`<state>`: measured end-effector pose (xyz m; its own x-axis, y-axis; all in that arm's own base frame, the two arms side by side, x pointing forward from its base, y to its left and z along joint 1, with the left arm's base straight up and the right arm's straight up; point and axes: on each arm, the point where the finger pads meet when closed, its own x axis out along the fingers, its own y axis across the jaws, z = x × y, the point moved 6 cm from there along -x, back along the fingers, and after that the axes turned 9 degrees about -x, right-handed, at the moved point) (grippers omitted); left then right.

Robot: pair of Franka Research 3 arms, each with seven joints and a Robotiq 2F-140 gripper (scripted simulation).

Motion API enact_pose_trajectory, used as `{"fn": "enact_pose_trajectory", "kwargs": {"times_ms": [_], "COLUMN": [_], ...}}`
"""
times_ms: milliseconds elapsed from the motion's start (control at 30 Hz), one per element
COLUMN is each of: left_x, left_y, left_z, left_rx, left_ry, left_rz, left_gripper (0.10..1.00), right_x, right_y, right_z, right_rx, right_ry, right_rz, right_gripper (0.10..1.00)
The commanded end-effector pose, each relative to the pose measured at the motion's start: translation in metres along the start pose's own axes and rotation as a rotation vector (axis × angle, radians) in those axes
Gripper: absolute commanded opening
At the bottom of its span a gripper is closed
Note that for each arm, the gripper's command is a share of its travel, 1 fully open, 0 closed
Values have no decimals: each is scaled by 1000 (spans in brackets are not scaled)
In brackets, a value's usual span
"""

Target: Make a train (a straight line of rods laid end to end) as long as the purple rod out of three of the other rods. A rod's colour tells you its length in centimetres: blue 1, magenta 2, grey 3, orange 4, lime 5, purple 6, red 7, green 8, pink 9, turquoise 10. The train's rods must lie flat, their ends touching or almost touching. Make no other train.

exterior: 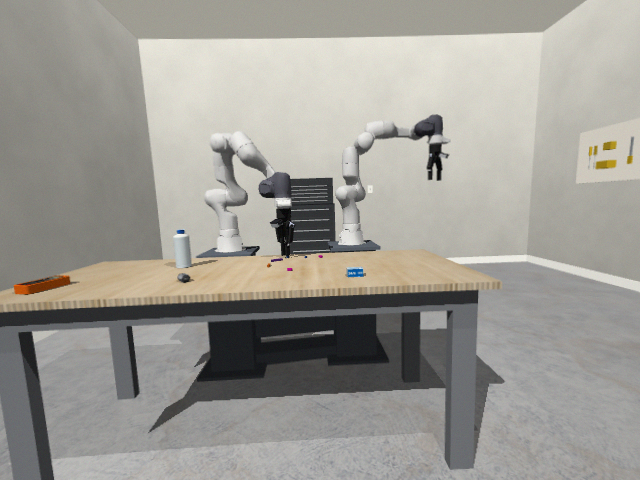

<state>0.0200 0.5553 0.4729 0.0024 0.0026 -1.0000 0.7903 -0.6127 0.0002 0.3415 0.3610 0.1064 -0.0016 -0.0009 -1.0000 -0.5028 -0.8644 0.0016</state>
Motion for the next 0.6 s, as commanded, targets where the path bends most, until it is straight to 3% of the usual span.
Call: {"fn": "enact_pose_trajectory", "kwargs": {"times_ms": [0,567], "left_x": [0,0], "left_y": [0,0], "left_z": [1,1], "left_rx": [4,4], "left_ry": [-4,-4], "left_rz": [0,0], "left_gripper": [1000,1000], "right_x": [2,11], "right_y": [0,0], "right_z": [0,0], "right_rx": [6,6], "right_ry": [1,1], "right_rz": [-2,-2], "right_gripper": [231,231]}}
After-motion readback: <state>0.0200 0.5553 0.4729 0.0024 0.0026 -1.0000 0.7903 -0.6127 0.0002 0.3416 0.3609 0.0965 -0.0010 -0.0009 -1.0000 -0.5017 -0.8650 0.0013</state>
